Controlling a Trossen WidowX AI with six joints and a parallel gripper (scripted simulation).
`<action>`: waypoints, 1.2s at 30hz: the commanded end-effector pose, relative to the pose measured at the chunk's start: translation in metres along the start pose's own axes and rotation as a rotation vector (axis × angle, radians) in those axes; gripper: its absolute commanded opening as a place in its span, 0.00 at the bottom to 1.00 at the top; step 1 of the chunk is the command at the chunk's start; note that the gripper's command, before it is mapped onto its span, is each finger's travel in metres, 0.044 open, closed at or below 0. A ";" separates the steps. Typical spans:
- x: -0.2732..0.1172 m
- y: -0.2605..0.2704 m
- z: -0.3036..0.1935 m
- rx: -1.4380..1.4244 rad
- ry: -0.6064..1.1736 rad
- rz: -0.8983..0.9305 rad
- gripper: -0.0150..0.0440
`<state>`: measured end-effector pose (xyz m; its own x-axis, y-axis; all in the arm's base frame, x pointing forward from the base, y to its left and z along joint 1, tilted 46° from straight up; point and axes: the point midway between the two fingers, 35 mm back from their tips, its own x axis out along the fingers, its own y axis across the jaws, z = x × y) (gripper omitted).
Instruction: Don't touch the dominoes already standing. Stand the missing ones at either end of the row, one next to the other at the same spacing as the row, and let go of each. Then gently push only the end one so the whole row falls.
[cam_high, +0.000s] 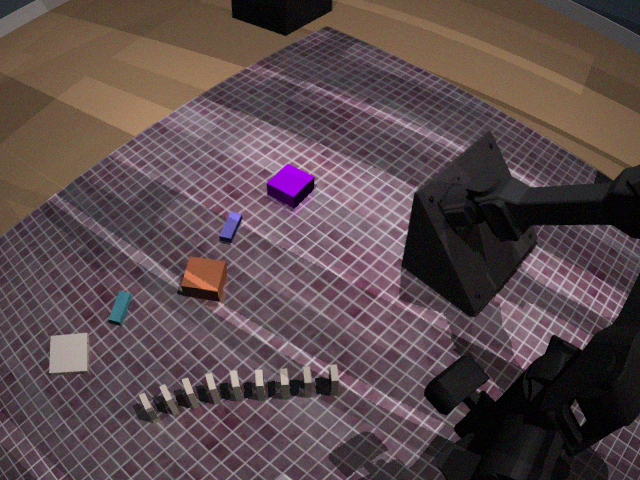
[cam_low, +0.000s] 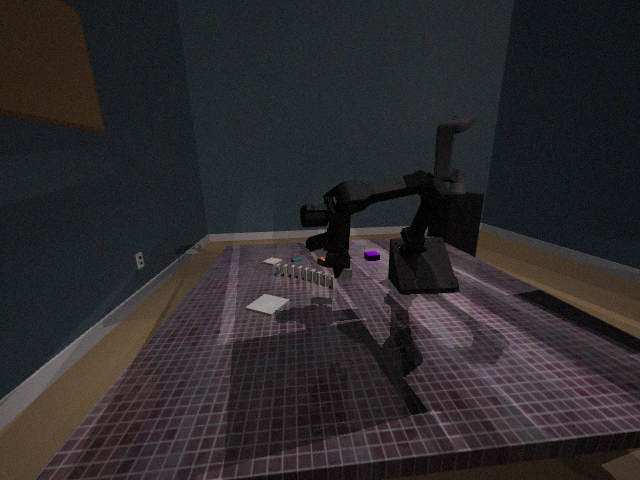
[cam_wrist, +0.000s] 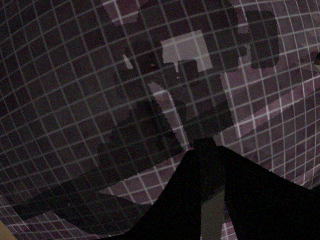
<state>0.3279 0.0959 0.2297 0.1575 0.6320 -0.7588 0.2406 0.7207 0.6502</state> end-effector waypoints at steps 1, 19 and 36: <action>0.015 -0.006 0.002 -0.036 -0.060 -0.086 0.30; 0.051 -0.008 0.016 -0.147 -0.437 -0.302 0.30; 0.055 0.009 0.018 -0.156 -0.883 -0.302 0.30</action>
<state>0.3578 0.1299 0.1898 0.7388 0.0580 -0.6714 0.2492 0.9022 0.3521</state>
